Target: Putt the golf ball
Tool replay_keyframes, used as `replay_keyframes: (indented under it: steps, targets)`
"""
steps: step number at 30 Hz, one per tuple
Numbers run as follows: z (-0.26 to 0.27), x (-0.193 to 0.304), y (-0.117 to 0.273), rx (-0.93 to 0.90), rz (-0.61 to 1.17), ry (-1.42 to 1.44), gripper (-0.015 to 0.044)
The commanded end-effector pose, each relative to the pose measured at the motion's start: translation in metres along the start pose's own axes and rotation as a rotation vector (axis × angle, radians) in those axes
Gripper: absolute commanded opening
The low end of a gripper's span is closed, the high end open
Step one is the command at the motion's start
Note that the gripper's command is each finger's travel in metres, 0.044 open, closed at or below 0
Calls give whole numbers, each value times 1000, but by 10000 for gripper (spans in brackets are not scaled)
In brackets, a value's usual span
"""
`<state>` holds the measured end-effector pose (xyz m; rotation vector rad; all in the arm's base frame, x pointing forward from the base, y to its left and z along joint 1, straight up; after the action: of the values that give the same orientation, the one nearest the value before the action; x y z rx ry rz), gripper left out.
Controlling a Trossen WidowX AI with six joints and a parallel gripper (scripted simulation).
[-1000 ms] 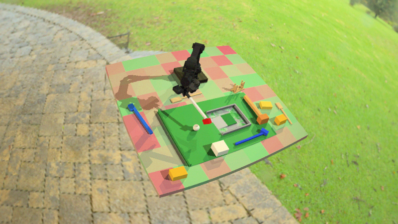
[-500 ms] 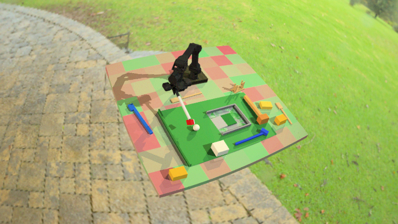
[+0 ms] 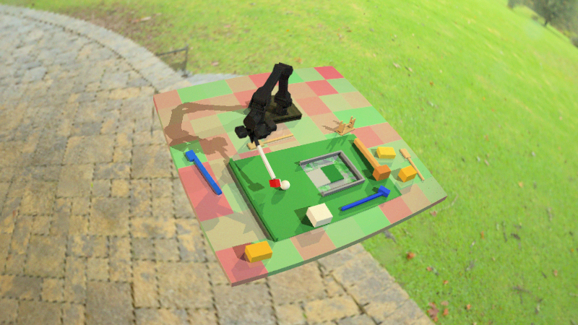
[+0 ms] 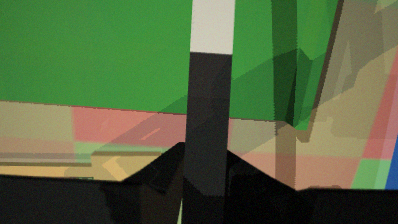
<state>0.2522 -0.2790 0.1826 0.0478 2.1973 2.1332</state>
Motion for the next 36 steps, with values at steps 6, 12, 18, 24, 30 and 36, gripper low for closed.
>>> replay_keyframes:
  steps: [6, 12, 18, 24, 30, 36]
  targets:
    - [1, 1, -15, -5, 4, -5, 0]
    - [1, 1, -25, -5, 4, -5, 0]
    - [1, 1, -30, -5, 4, -5, 0]
    - [0, 0, -27, -2, 2, 0, 0]
    - [-2, 0, -28, -2, 2, 0, 0]
    - [-19, -2, -29, -2, 3, -3, 0]
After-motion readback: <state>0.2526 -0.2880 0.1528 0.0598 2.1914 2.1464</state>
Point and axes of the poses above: the point midway between the two fingers, 35 mm back from their tips, its own y axis back along the fingers, its own z axis across the jaws, x = y × z, the point moved 7 cm from there along y, back along the fingers, and after that the axes turned 6 degrees about -y, right-handed, at the moved point
